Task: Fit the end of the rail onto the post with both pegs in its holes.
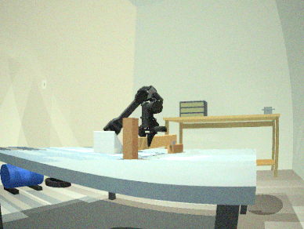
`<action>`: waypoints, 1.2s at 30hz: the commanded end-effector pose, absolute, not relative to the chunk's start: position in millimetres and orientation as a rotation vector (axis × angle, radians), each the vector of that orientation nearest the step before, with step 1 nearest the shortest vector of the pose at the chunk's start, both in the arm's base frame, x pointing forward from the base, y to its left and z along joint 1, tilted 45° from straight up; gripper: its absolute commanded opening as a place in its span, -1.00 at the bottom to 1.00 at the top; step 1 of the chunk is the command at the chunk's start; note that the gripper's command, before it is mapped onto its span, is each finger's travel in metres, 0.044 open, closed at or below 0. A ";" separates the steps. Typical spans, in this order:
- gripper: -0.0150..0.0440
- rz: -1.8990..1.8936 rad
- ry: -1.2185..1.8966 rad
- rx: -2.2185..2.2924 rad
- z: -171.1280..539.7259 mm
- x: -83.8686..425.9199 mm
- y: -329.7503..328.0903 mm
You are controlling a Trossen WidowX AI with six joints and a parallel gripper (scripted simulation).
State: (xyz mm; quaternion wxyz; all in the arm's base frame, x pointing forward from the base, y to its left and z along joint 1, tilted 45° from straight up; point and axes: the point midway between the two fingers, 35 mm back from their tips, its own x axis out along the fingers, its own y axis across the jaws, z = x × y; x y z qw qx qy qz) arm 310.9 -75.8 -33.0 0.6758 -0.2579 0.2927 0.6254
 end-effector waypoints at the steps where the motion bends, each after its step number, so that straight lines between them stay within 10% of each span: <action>1: -0.49 1.399 0.654 -0.585 -28.9 312.0 -79.6; 36: -0.49 1.398 0.655 -0.585 -20.1 311.0 -88.2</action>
